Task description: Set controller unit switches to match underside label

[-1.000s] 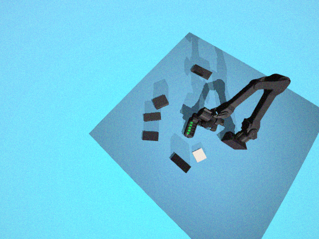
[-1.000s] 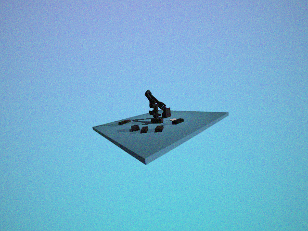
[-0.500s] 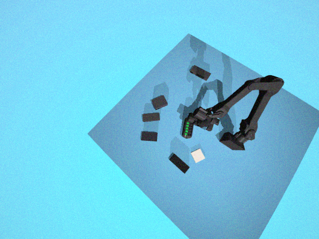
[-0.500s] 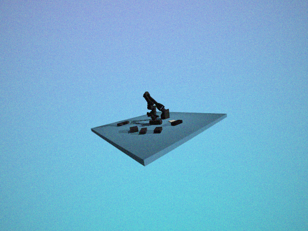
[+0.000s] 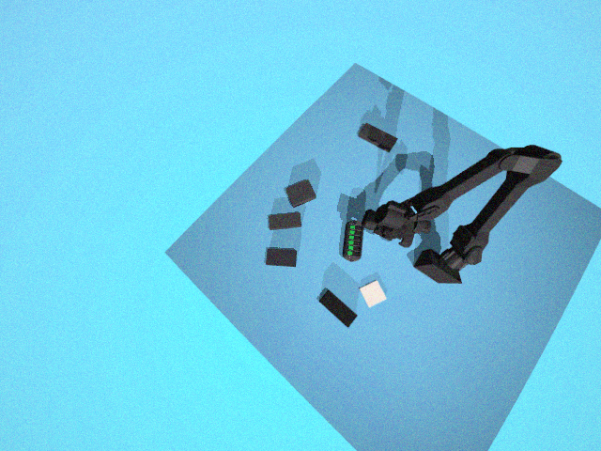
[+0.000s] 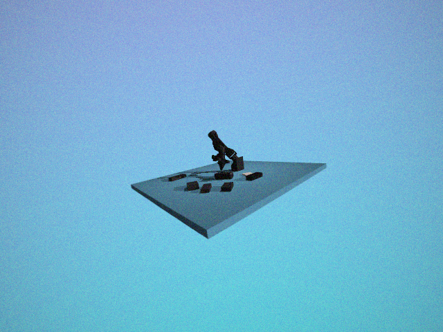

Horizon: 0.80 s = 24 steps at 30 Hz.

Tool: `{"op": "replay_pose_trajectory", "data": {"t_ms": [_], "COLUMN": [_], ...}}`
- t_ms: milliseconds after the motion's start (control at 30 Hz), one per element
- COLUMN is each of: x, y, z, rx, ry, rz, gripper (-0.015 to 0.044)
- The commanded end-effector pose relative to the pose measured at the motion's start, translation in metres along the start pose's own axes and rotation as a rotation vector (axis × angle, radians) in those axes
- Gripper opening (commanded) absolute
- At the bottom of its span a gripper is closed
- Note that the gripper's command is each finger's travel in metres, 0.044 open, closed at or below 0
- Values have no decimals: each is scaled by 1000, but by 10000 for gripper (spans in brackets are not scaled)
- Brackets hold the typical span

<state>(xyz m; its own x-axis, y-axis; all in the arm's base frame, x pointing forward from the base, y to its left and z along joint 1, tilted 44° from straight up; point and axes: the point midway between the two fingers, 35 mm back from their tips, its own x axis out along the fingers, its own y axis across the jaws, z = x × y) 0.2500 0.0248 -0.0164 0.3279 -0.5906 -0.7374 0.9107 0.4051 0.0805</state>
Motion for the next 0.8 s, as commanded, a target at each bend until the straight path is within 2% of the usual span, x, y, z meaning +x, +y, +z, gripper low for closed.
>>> {"op": "replay_pose_trajectory", "data": {"t_ms": [0,133,300,400,533,767], "x": [-6,-6,3,4,2,3], "y": [-9,-7,20,21,22,21], "z": [1,1,6,6,8,7], "rx": [0,0,1,-11,-205,-195], "ry": [-4,-4,-6,-2,61,55], "rz": [-13,-13,-12,-13,-12,-16], "gripper": [0,0,0,0,0,0]}}
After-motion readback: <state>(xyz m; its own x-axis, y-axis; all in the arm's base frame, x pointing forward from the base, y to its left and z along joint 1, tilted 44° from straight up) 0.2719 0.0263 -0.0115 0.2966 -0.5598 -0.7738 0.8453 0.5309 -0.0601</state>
